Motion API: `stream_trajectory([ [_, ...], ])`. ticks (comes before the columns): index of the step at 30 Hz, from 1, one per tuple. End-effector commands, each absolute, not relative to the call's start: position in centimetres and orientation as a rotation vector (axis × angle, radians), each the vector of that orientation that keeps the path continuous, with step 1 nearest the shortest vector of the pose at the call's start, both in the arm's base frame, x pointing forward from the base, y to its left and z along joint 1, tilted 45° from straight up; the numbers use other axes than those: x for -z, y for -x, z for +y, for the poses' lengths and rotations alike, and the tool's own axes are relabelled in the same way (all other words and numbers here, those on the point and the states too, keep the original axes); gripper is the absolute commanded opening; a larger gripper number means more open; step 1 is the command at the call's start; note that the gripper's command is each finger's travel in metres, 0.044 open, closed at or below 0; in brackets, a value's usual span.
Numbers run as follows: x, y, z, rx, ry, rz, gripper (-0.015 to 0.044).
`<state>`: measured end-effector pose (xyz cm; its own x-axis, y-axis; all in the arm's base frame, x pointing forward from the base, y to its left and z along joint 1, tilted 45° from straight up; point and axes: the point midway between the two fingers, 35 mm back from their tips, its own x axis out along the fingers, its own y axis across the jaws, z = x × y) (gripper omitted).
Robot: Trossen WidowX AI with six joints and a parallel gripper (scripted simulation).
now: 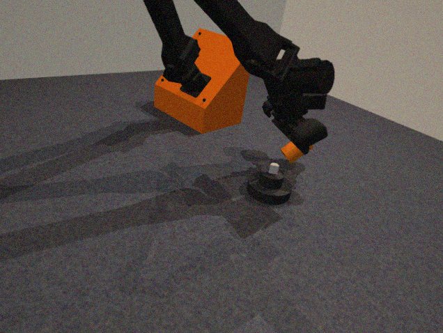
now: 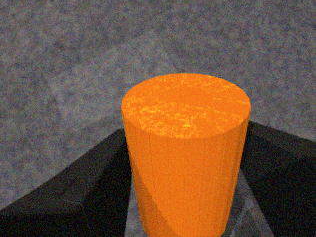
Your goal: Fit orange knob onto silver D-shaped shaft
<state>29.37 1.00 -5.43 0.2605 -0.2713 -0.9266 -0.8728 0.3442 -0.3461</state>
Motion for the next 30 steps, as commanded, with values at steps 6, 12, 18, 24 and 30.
stream_trajectory([
  [6, 4.9, -28.9, 0.3, -0.655, 1.133, 1.159, 0.0180],
  [12, 4.6, -28.5, -0.2, -0.707, 1.087, 1.071, 0.0180],
  [18, 4.3, -28.2, -0.7, -0.755, 1.040, 0.985, 0.0180],
  [24, 4.1, -27.9, -1.3, -0.801, 0.993, 0.898, 0.0180],
  [30, 3.9, -27.9, -1.1, -0.774, 1.021, 0.947, 0.0180],
])
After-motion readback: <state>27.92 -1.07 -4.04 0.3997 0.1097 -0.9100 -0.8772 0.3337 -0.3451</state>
